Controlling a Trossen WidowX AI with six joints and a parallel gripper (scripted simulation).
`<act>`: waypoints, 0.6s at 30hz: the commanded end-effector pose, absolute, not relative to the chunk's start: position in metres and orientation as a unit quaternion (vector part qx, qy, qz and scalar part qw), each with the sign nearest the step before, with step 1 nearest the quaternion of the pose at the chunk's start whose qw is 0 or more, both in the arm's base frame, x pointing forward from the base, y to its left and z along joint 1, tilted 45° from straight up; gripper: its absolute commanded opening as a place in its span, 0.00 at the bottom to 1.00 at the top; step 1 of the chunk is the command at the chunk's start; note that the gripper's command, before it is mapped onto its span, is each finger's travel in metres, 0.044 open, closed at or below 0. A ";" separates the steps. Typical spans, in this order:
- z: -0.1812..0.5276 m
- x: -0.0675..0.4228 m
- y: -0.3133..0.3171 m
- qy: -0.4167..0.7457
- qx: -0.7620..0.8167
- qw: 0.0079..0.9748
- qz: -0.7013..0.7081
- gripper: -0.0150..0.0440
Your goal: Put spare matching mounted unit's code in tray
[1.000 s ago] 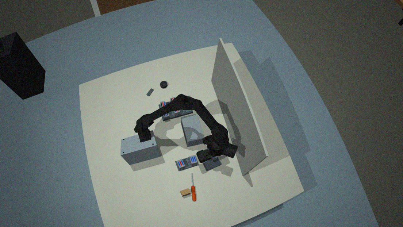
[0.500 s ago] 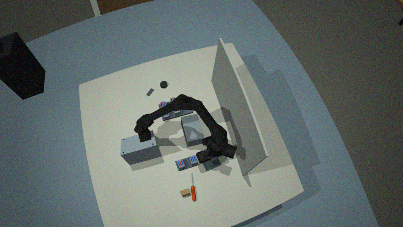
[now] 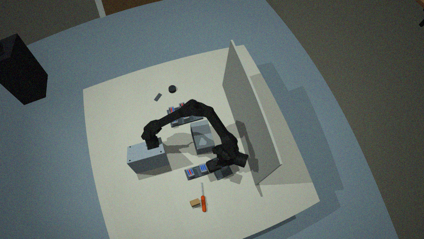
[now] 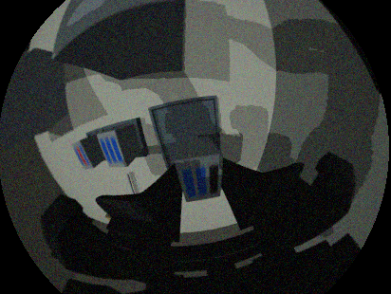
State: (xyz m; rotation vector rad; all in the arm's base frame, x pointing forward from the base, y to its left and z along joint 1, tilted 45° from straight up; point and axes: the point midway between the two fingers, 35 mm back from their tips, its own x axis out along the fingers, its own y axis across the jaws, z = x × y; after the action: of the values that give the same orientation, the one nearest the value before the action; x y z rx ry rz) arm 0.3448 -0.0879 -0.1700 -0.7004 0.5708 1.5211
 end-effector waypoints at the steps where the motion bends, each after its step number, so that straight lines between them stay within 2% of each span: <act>1: -0.173 0.344 -0.083 0.249 -0.302 0.636 0.665 0.25; 18: -0.185 0.340 -0.069 0.248 -0.301 0.636 0.666 0.25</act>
State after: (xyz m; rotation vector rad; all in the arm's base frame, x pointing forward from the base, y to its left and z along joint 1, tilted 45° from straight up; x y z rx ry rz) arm 0.3417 -0.0730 -0.1829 -0.6985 0.5683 1.5221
